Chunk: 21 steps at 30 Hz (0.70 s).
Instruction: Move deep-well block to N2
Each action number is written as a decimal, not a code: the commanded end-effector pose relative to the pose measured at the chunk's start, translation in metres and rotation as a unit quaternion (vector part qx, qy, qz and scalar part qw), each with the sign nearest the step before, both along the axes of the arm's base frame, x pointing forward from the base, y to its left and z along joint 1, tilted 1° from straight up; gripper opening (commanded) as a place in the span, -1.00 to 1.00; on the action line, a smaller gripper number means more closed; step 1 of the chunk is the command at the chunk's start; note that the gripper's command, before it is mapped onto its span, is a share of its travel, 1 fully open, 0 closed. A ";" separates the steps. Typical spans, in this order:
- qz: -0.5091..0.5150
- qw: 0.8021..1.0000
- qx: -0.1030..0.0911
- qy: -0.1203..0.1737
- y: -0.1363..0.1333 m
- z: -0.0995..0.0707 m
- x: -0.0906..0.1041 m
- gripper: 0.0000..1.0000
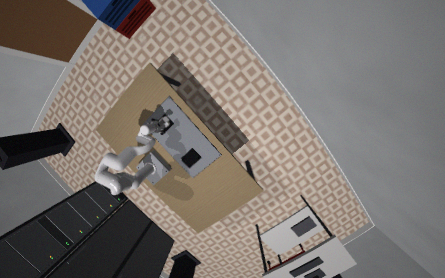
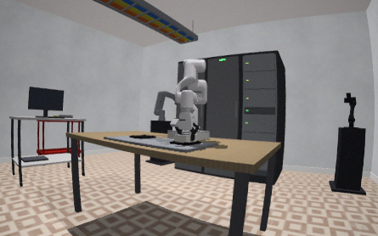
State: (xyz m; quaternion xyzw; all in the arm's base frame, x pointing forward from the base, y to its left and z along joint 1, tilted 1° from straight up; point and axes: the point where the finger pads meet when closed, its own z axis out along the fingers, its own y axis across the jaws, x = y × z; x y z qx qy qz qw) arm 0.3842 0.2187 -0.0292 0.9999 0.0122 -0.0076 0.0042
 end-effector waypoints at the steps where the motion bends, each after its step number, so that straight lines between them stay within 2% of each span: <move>1: 0.000 1.000 0.001 -0.001 0.001 0.001 0.001 1.00; 19: 0.000 1.000 0.001 -0.001 0.001 0.001 0.001 1.00; 21: 0.000 1.000 0.001 -0.002 0.001 0.006 0.001 1.00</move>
